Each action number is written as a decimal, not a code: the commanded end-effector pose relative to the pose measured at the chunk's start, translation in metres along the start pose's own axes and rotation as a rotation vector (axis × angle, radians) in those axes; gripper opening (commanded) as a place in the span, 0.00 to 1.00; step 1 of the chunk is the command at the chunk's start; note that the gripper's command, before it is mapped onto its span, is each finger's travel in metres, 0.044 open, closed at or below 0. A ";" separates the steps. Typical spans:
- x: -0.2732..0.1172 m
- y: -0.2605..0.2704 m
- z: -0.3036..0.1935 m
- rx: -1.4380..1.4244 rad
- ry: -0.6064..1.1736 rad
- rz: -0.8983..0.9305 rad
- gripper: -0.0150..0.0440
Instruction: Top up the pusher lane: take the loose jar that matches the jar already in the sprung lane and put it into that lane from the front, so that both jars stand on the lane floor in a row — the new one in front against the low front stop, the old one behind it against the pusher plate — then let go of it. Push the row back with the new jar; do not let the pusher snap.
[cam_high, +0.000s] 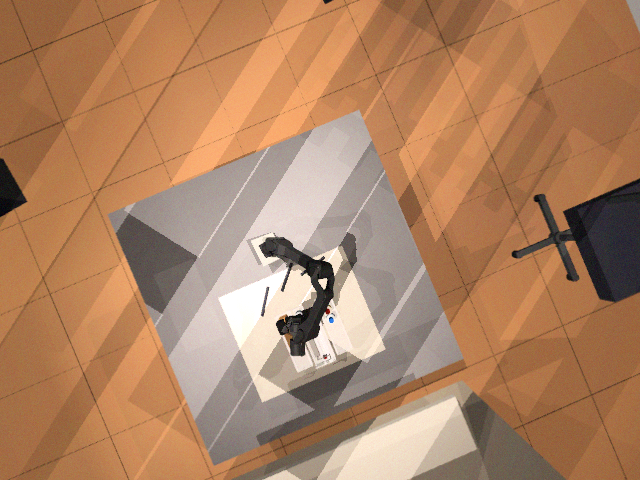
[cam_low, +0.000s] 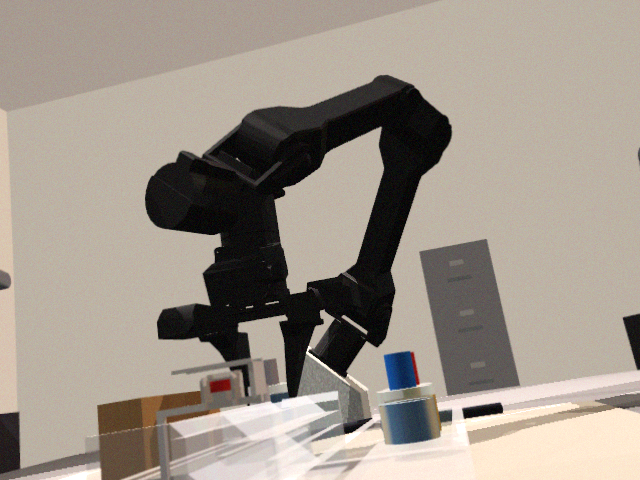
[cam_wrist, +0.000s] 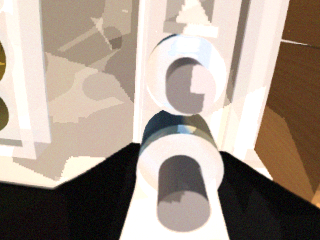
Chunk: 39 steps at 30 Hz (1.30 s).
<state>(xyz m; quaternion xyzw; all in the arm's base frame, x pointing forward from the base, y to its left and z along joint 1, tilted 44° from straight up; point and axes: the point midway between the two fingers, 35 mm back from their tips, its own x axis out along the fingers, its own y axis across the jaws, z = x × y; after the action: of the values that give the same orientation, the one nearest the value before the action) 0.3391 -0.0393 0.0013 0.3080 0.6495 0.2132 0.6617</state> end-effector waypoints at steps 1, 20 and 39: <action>-0.001 0.001 0.006 -0.012 -0.021 0.003 0.25; 0.007 0.001 0.006 -0.012 -0.021 0.003 0.25; 0.014 0.001 0.005 -0.012 -0.021 0.004 0.25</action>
<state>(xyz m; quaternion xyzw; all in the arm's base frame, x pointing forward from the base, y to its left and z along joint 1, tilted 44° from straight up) 0.3414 -0.0302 -0.0083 0.3063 0.6471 0.2131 0.6649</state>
